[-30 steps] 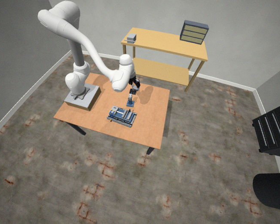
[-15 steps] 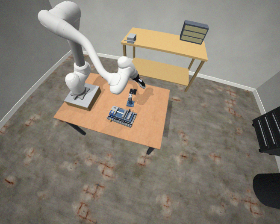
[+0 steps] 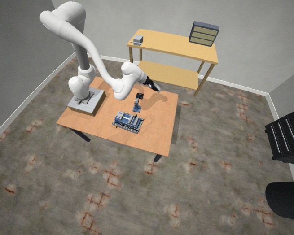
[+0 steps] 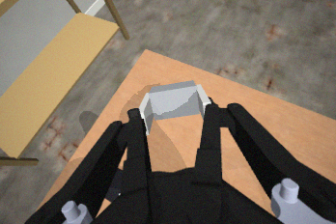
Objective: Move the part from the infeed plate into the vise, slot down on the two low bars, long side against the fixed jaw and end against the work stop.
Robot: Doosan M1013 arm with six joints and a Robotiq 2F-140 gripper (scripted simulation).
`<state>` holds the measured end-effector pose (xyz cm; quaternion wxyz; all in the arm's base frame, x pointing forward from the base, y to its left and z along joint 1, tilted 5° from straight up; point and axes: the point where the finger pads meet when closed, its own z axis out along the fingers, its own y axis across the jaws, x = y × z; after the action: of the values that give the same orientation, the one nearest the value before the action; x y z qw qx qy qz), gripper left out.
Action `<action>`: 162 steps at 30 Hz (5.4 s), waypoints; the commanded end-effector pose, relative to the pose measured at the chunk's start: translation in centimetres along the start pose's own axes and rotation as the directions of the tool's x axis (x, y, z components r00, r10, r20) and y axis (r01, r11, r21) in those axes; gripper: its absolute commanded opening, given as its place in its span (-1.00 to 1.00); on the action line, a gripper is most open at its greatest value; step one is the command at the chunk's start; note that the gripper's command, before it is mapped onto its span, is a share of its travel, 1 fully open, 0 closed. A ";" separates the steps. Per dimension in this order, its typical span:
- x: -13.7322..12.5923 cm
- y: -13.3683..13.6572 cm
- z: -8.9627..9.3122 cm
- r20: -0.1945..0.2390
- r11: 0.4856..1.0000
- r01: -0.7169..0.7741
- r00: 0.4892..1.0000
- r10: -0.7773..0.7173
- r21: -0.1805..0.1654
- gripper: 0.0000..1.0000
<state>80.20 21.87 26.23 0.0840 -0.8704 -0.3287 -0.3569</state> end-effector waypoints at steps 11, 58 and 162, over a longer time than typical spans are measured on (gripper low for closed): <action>4.9 8.3 -1.6 -0.236 0.894 -0.436 0.884 0.403 -0.105 -1.00; -12.3 31.0 -13.3 -0.682 -0.588 -0.762 -0.583 0.442 0.271 -1.00; -28.0 14.3 -14.2 -0.527 -0.764 0.476 -0.553 -0.645 0.437 -1.00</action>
<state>66.27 -8.76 18.76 -0.0234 -0.0016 -0.9992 0.0339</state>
